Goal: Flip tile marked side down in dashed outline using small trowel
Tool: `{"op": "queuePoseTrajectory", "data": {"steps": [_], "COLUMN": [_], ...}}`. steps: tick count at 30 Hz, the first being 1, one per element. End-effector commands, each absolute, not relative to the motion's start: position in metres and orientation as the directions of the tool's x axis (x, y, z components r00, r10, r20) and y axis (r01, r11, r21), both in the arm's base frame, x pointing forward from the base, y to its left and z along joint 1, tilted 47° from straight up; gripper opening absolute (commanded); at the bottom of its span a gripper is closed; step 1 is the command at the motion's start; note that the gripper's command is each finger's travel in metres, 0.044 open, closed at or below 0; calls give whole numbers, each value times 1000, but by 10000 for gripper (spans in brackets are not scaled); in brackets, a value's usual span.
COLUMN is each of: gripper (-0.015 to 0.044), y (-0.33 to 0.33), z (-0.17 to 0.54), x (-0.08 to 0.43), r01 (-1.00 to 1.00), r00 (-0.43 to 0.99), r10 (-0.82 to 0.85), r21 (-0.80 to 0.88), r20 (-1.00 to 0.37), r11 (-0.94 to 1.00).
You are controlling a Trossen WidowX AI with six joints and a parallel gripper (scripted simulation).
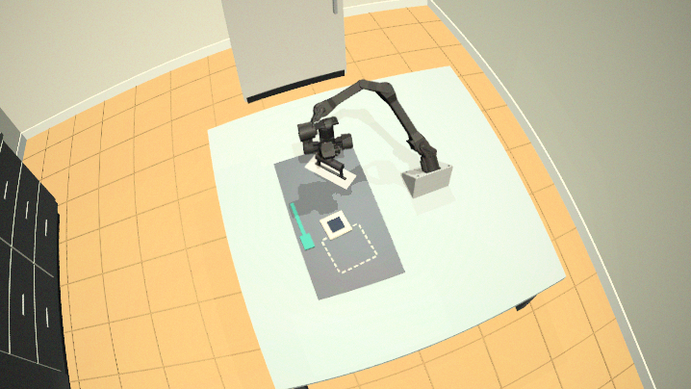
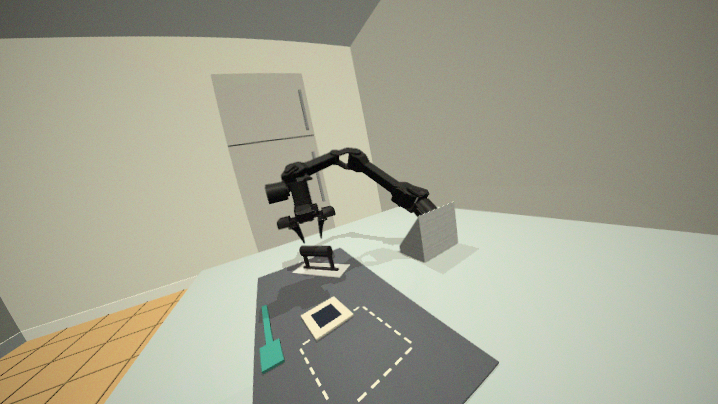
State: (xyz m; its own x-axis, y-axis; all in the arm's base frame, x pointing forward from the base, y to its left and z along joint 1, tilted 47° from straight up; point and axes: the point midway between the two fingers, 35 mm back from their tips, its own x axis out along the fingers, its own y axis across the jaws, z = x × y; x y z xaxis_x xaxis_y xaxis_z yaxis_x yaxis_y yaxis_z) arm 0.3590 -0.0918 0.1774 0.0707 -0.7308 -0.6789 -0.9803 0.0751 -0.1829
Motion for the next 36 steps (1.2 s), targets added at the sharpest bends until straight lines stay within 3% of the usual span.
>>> {"op": "queuePoseTrajectory", "data": {"steps": [1, 21, 36], "gripper": [270, 270, 270], "y": [-92, -92, -98], "z": [179, 179, 173], "x": [359, 360, 361], "r01": [-997, -788, -774], "r00": [72, 72, 72], "r10": [-734, -734, -734], "r21": [-64, 413, 427], "r20": [-675, -675, -676], "r11": [-39, -457, -468]}}
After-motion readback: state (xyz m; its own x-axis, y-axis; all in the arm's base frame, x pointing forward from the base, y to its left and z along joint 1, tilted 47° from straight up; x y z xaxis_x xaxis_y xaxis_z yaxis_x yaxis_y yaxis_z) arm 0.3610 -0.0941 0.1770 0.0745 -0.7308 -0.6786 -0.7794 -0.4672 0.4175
